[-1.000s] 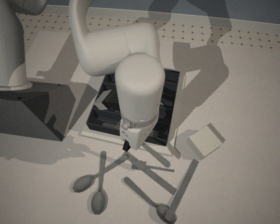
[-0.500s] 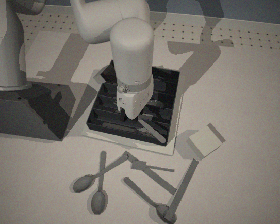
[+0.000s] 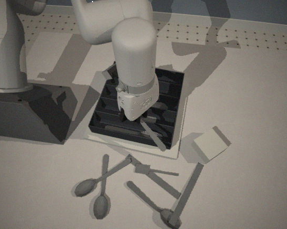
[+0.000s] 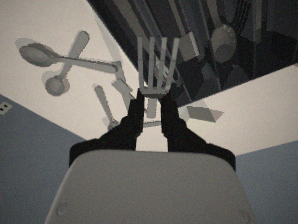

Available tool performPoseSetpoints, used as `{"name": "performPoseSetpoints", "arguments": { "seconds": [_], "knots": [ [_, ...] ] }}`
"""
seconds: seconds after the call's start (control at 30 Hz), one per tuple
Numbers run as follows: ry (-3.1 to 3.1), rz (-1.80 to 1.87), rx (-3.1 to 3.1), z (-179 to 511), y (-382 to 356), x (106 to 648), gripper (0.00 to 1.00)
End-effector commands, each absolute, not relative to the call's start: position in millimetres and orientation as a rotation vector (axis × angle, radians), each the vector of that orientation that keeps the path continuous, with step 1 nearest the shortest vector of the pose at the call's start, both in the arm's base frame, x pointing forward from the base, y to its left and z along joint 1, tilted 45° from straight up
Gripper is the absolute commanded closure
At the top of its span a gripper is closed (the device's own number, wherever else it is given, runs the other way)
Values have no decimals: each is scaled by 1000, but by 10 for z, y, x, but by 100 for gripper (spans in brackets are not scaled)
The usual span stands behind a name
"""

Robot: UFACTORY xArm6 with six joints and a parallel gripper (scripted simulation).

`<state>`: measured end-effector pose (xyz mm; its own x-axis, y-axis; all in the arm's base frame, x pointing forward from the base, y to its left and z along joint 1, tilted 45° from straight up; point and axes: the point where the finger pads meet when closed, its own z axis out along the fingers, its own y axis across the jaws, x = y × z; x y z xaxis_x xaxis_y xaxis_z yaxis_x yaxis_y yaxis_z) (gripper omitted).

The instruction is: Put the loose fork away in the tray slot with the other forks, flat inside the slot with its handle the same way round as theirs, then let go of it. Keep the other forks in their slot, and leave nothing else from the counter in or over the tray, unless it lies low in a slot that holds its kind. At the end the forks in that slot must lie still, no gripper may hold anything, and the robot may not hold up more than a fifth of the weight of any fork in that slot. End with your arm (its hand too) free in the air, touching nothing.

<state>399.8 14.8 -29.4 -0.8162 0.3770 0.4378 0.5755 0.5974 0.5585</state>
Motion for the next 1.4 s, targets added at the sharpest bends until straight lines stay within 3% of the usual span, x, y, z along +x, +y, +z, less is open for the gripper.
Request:
{"name": "performPoseSetpoints", "arguments": {
  "seconds": [0.0, 0.7, 1.37],
  "knots": [
    [-2372, -943, -1078, -284, 139, 4011, 95],
    [-1522, -601, -1906, -277, 143, 4014, 95],
    [-556, -219, -2300, -271, 145, 4016, 95]
  ]
}}
